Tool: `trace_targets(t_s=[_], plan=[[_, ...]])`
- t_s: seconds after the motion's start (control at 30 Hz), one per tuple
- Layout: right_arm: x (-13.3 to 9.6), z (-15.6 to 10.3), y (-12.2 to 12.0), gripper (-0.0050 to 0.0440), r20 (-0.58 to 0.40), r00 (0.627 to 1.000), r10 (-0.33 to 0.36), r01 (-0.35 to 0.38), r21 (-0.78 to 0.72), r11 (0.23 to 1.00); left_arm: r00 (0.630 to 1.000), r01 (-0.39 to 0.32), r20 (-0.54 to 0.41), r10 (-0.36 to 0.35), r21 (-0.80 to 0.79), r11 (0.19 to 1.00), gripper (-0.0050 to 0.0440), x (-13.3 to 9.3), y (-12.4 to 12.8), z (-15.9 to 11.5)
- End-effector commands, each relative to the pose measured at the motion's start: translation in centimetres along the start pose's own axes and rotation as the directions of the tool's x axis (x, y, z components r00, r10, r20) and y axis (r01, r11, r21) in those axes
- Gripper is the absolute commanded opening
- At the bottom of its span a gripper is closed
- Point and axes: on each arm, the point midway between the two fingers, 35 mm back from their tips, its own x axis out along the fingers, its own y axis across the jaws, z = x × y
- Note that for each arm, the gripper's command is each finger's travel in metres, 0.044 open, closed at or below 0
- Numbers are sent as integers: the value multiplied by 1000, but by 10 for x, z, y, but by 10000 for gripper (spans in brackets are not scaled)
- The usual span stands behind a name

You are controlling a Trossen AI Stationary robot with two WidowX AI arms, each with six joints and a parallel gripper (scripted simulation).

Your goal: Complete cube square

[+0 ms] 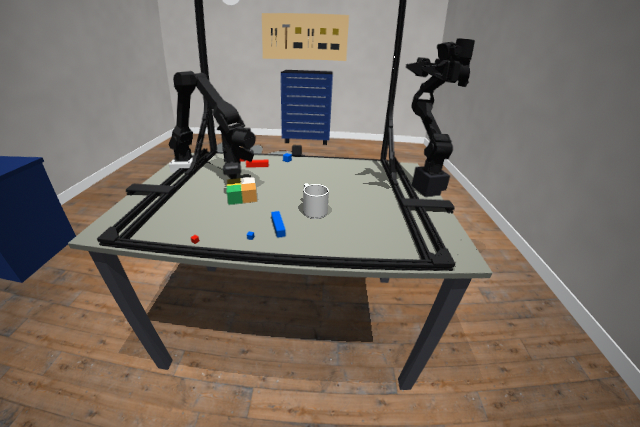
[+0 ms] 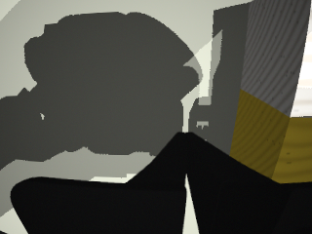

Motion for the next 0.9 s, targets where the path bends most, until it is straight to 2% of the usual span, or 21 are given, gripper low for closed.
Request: trace_targets(t_s=[0.0,0.87], plan=[[1,0,-2,0,0,1000,3,-3,-5,1000,1000,4,0,-4,-4,1000,400,0,-1,0],[1,0,-10,0,0,1000,3,-3,-5,1000,1000,4,0,-4,-4,1000,400,0,-1,0]])
